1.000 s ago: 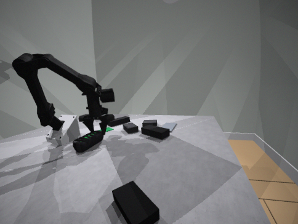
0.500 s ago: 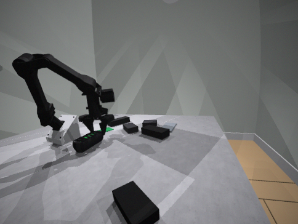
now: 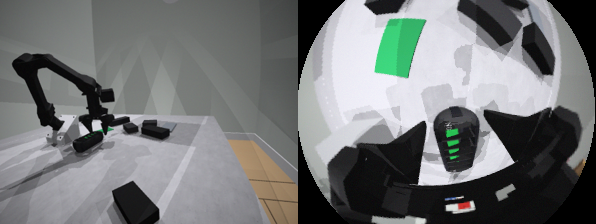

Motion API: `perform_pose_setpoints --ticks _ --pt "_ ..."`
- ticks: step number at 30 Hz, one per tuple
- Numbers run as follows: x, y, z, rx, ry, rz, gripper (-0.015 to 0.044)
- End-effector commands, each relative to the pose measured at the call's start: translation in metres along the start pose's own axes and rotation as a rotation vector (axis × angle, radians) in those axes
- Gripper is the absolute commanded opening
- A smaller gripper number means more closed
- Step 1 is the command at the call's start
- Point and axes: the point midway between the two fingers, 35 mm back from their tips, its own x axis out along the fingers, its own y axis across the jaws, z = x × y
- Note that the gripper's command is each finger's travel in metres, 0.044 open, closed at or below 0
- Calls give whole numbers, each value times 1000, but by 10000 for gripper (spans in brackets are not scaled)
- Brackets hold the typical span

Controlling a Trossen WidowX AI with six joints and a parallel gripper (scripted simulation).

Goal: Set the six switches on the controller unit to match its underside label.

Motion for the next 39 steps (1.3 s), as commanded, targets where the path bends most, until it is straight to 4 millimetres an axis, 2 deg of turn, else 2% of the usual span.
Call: perform_pose_setpoints --ticks 1,3,6,8,27,29,33,39 --pt "-1 0 -2 0 1 0 440" --pt "-12 -2 -17 0 1 0 440" --pt "-35 -1 -52 -1 2 1 440" --pt "-40 0 -60 -1 2 1 440" --pt "-40 0 -60 -1 2 1 440" --pt "-44 -1 -52 4 2 1 440" --pt "-59 0 -12 31 6 4 440" --pt "-57 0 -10 32 7 4 440"
